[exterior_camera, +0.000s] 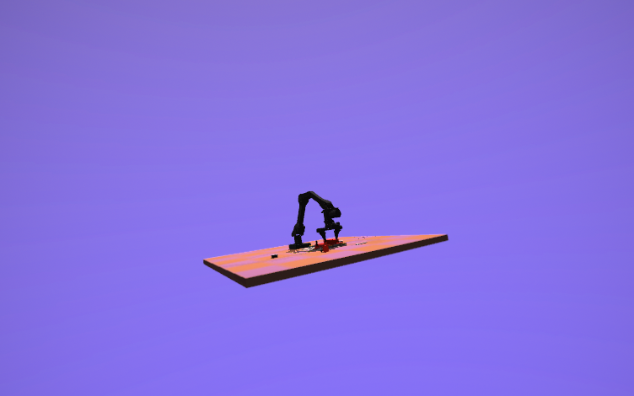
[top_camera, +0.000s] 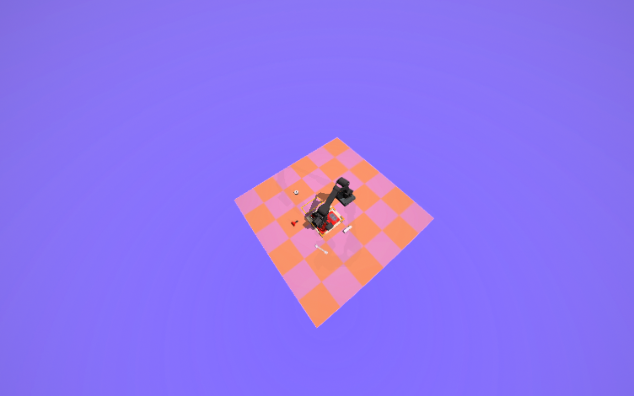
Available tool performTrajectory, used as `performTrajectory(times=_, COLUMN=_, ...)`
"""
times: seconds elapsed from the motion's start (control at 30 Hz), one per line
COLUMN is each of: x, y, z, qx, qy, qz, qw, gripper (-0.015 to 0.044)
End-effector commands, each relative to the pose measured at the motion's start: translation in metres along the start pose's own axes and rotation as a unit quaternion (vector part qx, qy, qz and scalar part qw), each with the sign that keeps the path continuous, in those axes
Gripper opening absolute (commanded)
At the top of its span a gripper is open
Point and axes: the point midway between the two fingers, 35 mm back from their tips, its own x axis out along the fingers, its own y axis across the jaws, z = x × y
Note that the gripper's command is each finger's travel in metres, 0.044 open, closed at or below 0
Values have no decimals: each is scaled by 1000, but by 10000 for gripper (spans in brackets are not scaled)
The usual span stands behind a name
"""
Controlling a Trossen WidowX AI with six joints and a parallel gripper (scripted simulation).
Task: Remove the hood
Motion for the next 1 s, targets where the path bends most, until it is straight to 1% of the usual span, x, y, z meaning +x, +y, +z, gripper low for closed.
performTrajectory(times=0.0, x=4, y=-1, z=0, qx=2, qy=1, qz=-2, qw=1000, gripper=440)
performTrajectory(times=0.2, x=7, y=-1, z=-1, qx=2, qy=1, qz=-2, qw=1000, gripper=440)
performTrajectory(times=0.3, x=3, y=0, z=0, qx=0, qy=0, qz=0, qw=1000, gripper=361)
performTrajectory(times=0.63, x=3, y=0, z=0, qx=0, qy=0, qz=0, qw=1000, gripper=295)
performTrajectory(times=0.97, x=-1, y=0, z=0, qx=0, qy=0, qz=0, qw=1000, gripper=32)
